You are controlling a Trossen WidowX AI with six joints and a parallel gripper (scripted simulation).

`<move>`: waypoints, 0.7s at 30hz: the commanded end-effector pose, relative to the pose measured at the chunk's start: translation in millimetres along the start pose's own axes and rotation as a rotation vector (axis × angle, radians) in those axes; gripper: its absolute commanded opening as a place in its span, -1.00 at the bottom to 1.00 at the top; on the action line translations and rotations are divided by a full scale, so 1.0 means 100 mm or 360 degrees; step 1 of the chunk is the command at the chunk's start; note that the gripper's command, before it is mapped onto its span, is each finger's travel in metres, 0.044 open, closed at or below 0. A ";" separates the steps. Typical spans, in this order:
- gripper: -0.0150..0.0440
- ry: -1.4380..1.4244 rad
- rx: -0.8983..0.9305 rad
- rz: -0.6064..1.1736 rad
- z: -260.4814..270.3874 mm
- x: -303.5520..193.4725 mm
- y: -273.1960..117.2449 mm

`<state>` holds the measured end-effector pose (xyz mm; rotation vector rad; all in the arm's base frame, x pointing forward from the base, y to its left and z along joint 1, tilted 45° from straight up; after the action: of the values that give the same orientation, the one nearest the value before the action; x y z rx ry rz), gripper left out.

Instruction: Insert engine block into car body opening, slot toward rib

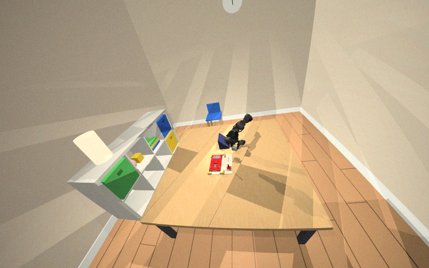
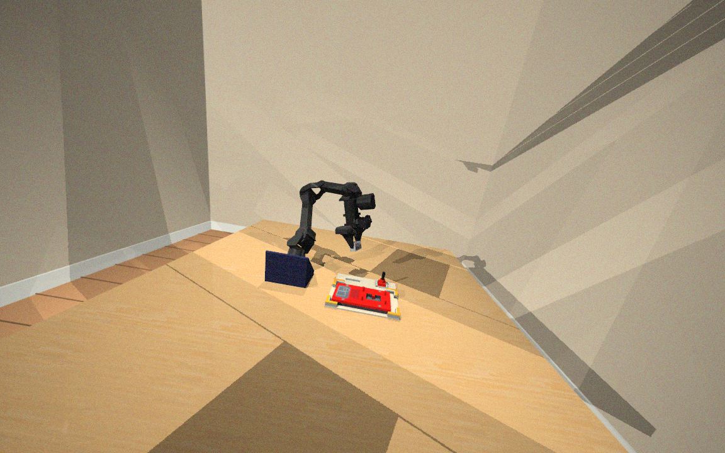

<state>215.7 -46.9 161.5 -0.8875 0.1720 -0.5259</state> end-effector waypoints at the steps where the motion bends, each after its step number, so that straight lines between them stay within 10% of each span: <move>1: -0.49 0.0004 -0.0050 -0.0191 0.01 -0.06 0.01; 21: -0.49 0.0012 -0.0136 -0.0679 0.04 -0.18 0.04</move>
<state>203.3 -32.8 160.2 -1.0084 0.0116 -0.9121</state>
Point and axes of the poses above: the point midway between the two fingers, 35 mm back from their tips, its own y axis out along the fingers, its own z axis across the jaws, x = y × z, the point moved 1 cm from there along -y, back along the fingers, and after that the axes turned 13 degrees about -y, right-handed, at the moved point
